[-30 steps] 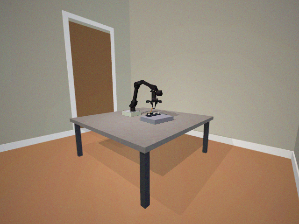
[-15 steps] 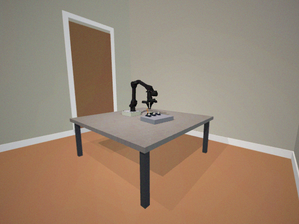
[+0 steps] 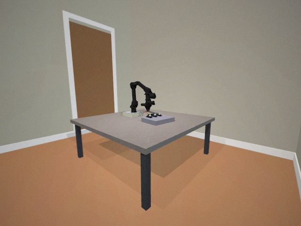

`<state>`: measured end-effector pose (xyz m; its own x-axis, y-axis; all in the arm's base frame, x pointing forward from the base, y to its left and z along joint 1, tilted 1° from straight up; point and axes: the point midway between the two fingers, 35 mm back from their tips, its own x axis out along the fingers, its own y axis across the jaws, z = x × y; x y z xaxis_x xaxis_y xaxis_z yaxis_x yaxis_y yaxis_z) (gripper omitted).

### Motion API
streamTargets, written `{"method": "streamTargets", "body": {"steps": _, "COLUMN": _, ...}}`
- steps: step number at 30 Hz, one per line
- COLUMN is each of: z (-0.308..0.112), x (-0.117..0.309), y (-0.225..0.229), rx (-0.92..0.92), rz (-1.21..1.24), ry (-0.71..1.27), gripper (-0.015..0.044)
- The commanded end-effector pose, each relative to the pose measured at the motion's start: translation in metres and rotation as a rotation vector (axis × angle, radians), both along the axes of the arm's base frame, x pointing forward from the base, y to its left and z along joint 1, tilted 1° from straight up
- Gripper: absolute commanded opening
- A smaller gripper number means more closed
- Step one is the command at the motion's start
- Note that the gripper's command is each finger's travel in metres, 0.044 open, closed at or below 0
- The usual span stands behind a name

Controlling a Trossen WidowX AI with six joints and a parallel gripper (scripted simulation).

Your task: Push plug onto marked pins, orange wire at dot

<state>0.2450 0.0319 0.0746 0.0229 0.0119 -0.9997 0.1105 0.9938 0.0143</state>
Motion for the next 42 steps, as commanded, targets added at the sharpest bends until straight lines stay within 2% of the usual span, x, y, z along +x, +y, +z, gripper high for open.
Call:
{"method": "streamTargets", "body": {"steps": 1, "z": -0.019, "x": -0.002, "y": -0.001, "rx": -0.005, "rz": 0.011, "ry": 0.01, "gripper": 0.0}}
{"method": "streamTargets", "body": {"steps": 9, "z": -0.026, "x": 0.001, "y": -0.001, "rx": -0.005, "rz": 0.012, "ry": 0.01, "gripper": 0.0}}
{"method": "streamTargets", "body": {"steps": 18, "z": -0.023, "x": 0.03, "y": -0.008, "rx": -0.005, "rz": 0.012, "ry": 0.007, "gripper": 0.0}}
{"method": "streamTargets", "body": {"steps": 42, "z": -0.024, "x": 0.036, "y": -0.005, "rx": -0.005, "rz": 0.012, "ry": 0.007, "gripper": 0.0}}
